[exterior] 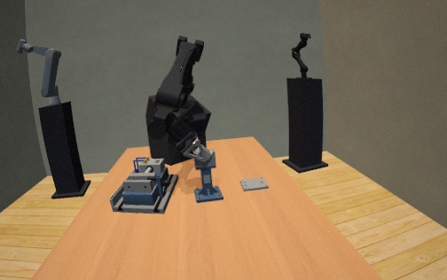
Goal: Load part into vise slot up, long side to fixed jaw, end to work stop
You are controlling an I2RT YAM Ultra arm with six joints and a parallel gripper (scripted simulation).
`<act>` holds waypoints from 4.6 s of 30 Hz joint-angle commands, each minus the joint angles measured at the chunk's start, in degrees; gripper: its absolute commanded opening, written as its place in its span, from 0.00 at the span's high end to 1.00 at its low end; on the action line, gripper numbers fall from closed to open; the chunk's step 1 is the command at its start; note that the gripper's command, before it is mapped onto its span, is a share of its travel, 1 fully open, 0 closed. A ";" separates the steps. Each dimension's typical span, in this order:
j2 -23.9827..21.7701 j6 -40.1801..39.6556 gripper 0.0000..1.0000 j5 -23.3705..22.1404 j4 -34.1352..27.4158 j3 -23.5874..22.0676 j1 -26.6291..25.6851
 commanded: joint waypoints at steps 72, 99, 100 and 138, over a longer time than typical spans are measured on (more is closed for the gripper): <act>2.36 -6.09 0.19 -6.66 -6.48 4.95 -2.20; 2.36 -6.11 1.00 -6.66 -6.50 4.96 -2.20; 2.36 -6.11 1.00 -6.66 -6.50 4.96 -2.20; 1.07 -6.33 1.00 -6.66 -6.71 4.61 -2.25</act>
